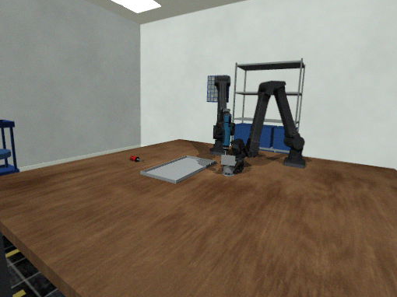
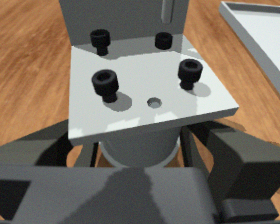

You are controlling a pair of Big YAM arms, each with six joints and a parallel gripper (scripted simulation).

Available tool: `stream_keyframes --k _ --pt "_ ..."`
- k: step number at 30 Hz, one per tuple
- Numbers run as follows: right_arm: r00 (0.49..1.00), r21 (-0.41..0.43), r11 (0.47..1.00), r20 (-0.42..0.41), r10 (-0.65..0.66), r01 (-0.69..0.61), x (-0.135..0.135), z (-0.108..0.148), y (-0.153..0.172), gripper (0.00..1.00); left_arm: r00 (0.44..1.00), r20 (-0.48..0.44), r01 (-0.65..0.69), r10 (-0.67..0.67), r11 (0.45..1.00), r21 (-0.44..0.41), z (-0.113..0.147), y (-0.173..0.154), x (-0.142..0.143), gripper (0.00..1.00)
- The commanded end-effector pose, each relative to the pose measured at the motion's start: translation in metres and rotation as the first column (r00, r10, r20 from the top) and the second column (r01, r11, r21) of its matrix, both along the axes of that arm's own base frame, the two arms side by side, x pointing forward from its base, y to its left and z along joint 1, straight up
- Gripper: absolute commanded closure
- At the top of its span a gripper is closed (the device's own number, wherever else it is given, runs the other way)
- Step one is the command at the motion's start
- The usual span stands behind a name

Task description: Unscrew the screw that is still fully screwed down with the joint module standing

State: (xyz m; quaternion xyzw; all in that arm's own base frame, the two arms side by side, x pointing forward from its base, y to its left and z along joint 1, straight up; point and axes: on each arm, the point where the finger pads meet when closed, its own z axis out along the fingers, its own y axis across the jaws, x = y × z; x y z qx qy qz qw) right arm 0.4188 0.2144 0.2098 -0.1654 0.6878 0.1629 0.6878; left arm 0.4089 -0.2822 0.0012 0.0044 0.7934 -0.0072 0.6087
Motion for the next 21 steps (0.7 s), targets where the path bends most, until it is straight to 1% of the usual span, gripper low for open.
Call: stream_keyframes --k 1,21 --pt "0.996 0.035 0.999 0.088 0.008 -0.011 0.003 0.0354 0.008 0.58 1.0 0.018 0.003 -0.003 1.0 -0.014 0.0072 -0.0055 0.0037 0.41" --pt "0.996 0.038 0.999 0.093 0.008 -0.012 0.0042 0.0386 0.0087 0.58 1.0 0.018 0.003 -0.003 1.0 -0.014 0.0072 -0.0055 0.0037 0.41"
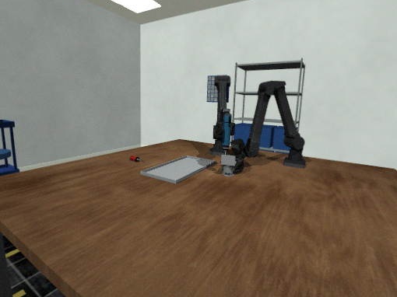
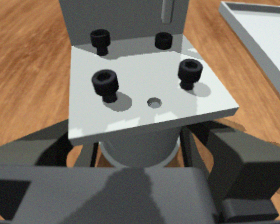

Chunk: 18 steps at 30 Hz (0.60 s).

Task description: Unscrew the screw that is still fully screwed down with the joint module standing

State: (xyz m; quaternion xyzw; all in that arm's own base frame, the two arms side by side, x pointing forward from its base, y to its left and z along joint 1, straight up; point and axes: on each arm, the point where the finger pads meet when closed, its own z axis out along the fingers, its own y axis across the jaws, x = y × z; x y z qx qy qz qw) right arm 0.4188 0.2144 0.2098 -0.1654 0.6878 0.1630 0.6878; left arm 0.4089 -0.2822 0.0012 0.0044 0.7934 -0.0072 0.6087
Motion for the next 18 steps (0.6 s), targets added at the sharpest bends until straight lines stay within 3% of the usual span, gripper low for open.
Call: stream_keyframes --k 1,18 --pt "0.996 0.038 0.999 0.093 0.008 -0.012 0.0042 0.0385 0.0087 0.58 1.0 0.018 0.003 -0.003 1.0 -0.014 0.0072 -0.0055 0.0037 0.41" --pt "0.995 0.041 0.999 0.099 0.008 -0.012 0.0054 0.0418 0.0094 0.58 1.0 0.018 0.003 -0.003 1.0 -0.014 0.0072 -0.0055 0.0037 0.41"
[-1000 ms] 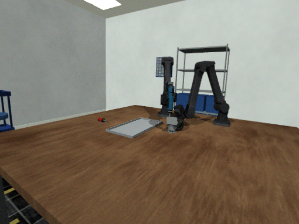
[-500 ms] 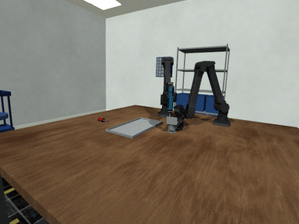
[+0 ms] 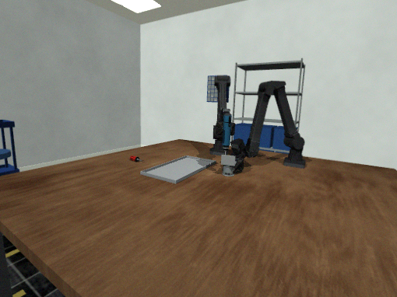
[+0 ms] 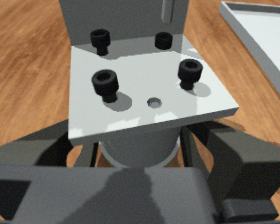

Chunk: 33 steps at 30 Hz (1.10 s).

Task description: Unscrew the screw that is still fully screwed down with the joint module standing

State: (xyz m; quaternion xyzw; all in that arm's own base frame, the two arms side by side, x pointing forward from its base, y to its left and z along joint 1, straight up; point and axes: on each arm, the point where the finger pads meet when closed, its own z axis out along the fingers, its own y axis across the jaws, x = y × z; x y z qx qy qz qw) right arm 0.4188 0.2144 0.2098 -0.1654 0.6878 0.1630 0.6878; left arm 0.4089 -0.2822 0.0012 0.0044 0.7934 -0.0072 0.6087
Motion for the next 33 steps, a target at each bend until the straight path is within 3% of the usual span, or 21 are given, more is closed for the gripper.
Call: stream_keyframes --k 1,33 --pt "0.995 0.041 0.999 0.099 0.008 -0.012 0.0054 0.0418 0.0094 0.58 1.0 0.018 0.003 -0.003 1.0 -0.014 0.0072 -0.0055 0.0037 0.41" --pt "0.994 0.047 0.999 0.109 0.007 -0.012 0.0077 0.0481 0.0105 0.58 1.0 0.018 0.003 -0.003 1.0 -0.014 0.0072 -0.0055 0.0037 0.41"
